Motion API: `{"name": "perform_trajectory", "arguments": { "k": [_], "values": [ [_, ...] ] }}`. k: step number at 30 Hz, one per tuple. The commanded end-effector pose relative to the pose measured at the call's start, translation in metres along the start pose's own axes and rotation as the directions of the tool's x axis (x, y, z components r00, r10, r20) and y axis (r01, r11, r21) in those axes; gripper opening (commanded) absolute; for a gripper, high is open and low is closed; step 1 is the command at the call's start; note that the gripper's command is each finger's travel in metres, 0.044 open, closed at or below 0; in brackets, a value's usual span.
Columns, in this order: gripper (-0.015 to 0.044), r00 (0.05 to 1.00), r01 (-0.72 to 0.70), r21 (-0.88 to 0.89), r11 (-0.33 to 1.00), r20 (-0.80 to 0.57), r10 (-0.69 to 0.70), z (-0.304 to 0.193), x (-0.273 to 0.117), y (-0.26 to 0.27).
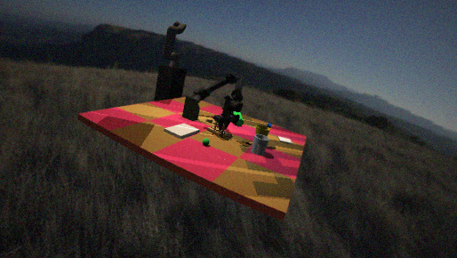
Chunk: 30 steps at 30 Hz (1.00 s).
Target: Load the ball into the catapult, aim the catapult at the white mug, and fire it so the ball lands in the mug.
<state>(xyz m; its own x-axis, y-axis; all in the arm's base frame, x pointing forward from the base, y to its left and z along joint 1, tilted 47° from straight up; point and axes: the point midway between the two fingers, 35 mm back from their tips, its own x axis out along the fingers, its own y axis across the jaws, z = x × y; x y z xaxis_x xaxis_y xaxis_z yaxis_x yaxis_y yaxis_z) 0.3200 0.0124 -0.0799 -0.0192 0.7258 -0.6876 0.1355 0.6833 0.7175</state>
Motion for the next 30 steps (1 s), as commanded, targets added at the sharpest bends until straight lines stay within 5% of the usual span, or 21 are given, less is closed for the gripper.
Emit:
{"name": "perform_trajectory", "arguments": {
  "k": [1,7,12,20,26,27,30],
  "values": [
    [0.0289,1.000,0.001,-0.002,1.000,0.000,-0.001,0.000,-0.001,0.000],
    [0.0440,1.000,0.005,0.000,1.000,0.002,-0.005,0.003,-0.024,-0.001],
    [0.0440,1.000,0.005,0.003,1.000,0.002,-0.005,0.000,-0.099,-0.002],
    [0.0440,1.000,0.001,0.010,1.000,0.016,-0.001,0.004,-0.088,-0.004],
    [0.0440,0.999,0.011,0.004,1.000,0.035,-0.011,0.005,-0.152,-0.005],
    [0.0414,1.000,0.000,0.008,1.000,0.018,0.000,0.005,-0.123,-0.002],
    [0.0335,1.000,0.012,-0.018,1.000,0.018,-0.011,-0.005,-0.116,0.028]
  ]
}}
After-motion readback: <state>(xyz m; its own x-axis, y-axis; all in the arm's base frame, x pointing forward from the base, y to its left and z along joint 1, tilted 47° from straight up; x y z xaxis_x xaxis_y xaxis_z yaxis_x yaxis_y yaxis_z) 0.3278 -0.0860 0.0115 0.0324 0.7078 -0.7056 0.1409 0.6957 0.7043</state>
